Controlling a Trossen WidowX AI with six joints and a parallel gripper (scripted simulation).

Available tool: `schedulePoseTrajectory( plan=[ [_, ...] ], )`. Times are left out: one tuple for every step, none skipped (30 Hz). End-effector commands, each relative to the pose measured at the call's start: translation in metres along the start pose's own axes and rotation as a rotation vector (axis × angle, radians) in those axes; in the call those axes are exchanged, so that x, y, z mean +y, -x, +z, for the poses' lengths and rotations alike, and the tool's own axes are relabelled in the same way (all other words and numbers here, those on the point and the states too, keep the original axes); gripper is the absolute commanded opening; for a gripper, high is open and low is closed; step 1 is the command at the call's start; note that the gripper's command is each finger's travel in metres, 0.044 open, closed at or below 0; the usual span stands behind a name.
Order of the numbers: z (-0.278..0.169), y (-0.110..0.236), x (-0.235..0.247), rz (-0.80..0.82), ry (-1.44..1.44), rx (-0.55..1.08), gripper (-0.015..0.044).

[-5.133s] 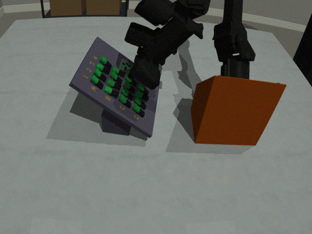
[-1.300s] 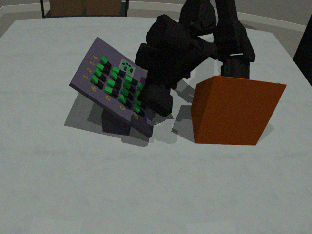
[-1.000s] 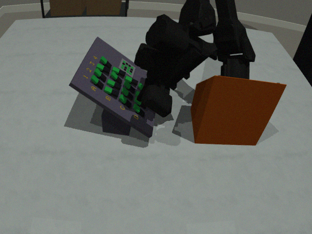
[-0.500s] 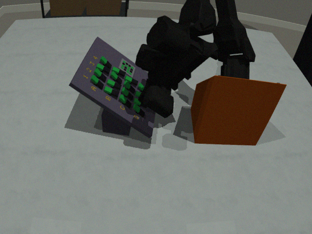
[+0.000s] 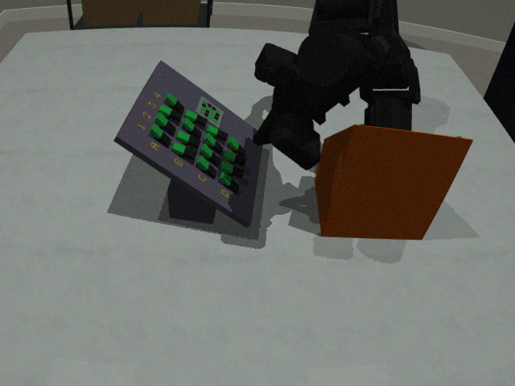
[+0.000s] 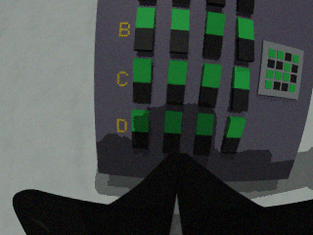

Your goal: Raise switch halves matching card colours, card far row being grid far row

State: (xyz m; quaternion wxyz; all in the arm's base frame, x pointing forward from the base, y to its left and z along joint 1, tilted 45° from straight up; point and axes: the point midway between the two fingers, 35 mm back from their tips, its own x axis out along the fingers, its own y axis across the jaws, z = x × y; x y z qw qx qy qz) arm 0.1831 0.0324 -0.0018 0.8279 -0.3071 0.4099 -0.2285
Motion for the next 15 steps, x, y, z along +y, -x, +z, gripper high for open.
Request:
schedulePoseTrajectory(
  plan=[
    [0.025, 0.007, -0.004, 0.005, -0.011, -0.003, 0.0],
    [0.039, 0.009, -0.009, 0.003, -0.012, -0.003, 0.0],
    [0.047, 0.01, -0.012, 0.002, -0.012, -0.004, 0.0],
    [0.05, 0.01, -0.014, 0.001, -0.012, -0.004, 0.0],
    [0.05, 0.01, -0.014, 0.001, -0.012, -0.004, 0.0],
    [0.05, 0.01, -0.014, 0.001, -0.012, -0.004, 0.0],
    [0.05, 0.01, -0.014, 0.001, -0.012, -0.004, 0.0],
    [0.05, 0.01, -0.014, 0.001, -0.012, -0.004, 0.0],
    [0.05, 0.01, -0.014, 0.001, -0.012, -0.004, 0.0],
    [0.05, 0.01, -0.014, 0.001, -0.012, -0.004, 0.0],
    [0.05, 0.01, -0.014, 0.001, -0.012, -0.004, 0.0],
    [0.05, 0.01, -0.014, 0.001, -0.012, -0.004, 0.0],
    [0.05, 0.01, -0.014, 0.001, -0.012, -0.004, 0.0],
    [0.05, 0.01, -0.014, 0.001, -0.012, -0.004, 0.0],
    [0.05, 0.01, -0.014, 0.001, -0.012, -0.004, 0.0]
  ],
)
